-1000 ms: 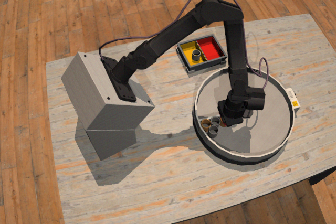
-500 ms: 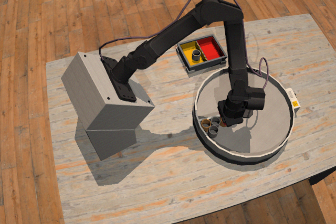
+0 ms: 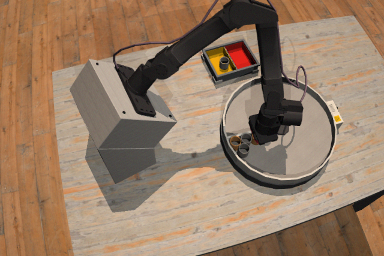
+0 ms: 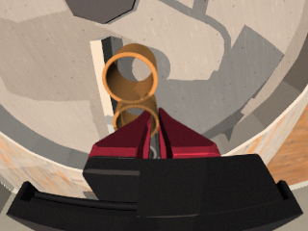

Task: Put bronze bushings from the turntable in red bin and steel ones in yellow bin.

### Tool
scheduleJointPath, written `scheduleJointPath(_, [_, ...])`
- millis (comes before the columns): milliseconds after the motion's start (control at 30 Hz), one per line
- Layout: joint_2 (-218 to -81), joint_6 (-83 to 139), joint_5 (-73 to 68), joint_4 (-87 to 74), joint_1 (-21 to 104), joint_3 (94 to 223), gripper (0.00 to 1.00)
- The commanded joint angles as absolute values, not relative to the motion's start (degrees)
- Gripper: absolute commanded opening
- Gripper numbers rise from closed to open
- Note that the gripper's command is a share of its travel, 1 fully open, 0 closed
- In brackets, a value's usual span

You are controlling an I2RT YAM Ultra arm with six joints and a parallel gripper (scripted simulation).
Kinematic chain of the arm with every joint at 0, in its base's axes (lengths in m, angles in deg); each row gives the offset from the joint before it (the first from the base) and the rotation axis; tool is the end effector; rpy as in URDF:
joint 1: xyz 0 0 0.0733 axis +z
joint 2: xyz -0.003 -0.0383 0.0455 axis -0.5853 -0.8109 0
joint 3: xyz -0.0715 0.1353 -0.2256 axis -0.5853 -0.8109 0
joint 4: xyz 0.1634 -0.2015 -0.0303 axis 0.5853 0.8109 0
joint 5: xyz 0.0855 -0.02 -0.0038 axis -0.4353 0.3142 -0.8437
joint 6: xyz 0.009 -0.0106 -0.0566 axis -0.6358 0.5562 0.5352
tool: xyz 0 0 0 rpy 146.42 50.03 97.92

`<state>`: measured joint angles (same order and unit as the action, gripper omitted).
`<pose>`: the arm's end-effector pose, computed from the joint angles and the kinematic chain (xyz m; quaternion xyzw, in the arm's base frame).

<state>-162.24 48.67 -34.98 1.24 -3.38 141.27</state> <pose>0.2979 -0.2142 0.1705 0.0673 0.9204 0.0700 0.3787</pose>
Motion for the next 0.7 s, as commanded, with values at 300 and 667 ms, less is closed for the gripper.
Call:
scheduleJointPath(300, [-160.62,48.95,-36.13,2.47,-4.21,140.4,0.0])
scheduleJointPath(667, [-156.1,51.41,-37.47,7.64,-6.71,140.73,0.0])
